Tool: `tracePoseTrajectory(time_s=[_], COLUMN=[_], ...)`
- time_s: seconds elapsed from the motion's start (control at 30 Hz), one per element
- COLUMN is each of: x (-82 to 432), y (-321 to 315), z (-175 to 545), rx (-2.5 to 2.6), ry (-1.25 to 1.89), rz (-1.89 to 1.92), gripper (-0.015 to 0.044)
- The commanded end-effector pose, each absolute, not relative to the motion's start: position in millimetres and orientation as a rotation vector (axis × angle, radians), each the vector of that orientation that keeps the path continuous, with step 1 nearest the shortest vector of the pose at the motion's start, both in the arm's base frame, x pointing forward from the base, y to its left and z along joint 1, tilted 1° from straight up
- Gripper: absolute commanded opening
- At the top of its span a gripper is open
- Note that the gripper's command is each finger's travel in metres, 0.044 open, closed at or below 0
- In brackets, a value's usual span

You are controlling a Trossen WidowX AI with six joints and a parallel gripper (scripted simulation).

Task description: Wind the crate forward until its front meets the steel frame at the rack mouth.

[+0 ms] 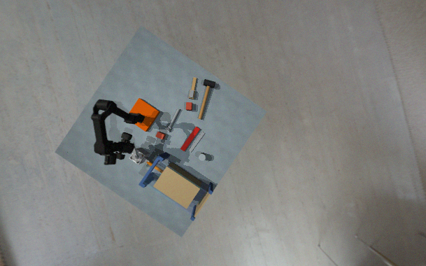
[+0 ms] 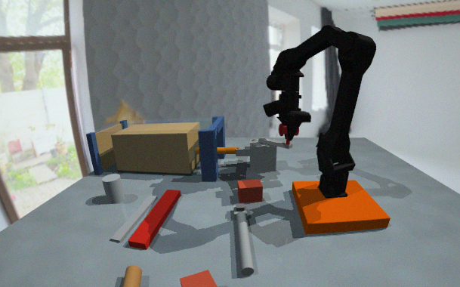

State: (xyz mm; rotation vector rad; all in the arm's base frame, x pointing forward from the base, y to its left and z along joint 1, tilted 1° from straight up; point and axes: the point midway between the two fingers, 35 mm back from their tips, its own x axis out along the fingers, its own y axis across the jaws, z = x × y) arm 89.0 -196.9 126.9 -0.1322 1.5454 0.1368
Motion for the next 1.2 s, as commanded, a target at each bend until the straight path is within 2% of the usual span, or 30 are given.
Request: tracePoseTrajectory(time_s=[0.0,1.17], x=[78.6,66.3], y=[-213.9,-262.3], z=[126.8,128.6], rx=[-0.138,-0.141], ry=[1.578,1.579], rz=[0.099,0.096], gripper=[0.0000,0.0000])
